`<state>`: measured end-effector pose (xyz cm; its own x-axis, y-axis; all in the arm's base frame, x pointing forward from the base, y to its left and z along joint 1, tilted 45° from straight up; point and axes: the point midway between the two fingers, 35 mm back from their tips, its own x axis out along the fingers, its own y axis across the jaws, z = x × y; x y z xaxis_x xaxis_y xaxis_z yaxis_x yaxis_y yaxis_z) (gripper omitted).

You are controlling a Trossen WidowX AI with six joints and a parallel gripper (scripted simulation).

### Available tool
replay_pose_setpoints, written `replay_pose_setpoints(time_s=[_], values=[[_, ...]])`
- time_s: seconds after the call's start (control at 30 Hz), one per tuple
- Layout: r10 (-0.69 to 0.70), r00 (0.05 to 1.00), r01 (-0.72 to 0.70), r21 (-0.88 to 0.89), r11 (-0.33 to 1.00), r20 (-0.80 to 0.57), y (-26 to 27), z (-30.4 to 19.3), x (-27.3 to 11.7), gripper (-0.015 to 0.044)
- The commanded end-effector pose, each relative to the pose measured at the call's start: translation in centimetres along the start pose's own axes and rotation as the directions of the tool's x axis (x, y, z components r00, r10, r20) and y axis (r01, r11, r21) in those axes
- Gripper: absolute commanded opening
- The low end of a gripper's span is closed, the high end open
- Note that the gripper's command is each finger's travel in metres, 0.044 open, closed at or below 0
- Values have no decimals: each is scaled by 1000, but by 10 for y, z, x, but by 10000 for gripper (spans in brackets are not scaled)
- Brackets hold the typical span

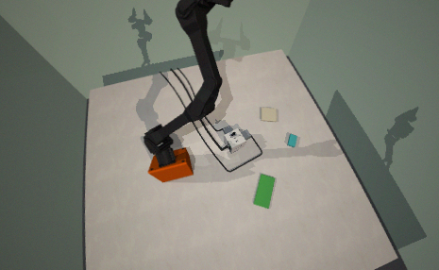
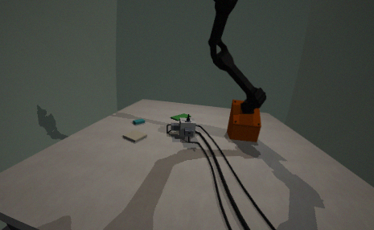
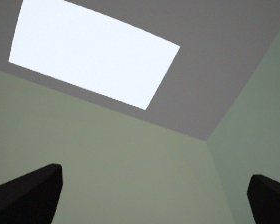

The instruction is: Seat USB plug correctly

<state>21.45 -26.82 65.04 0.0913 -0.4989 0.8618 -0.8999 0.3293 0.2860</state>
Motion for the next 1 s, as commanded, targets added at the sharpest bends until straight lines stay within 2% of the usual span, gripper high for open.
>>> replay_pose_setpoints(time_s=[0.0,0.1,0.23,0.43,0.6,0.7,0.97], values=[[11,1000,-11,-1,1000,-2,5,0,1,426],[162,986,-162,0,987,-32,75,2,5,440],[284,957,-283,30,959,-63,126,-3,1,440],[511,844,-505,78,859,-161,225,-29,-26,440],[664,690,-652,153,743,-289,301,-69,-67,440],[710,577,-698,207,685,-403,329,-101,-103,440],[720,244,-691,405,599,-649,368,-197,-204,440]])
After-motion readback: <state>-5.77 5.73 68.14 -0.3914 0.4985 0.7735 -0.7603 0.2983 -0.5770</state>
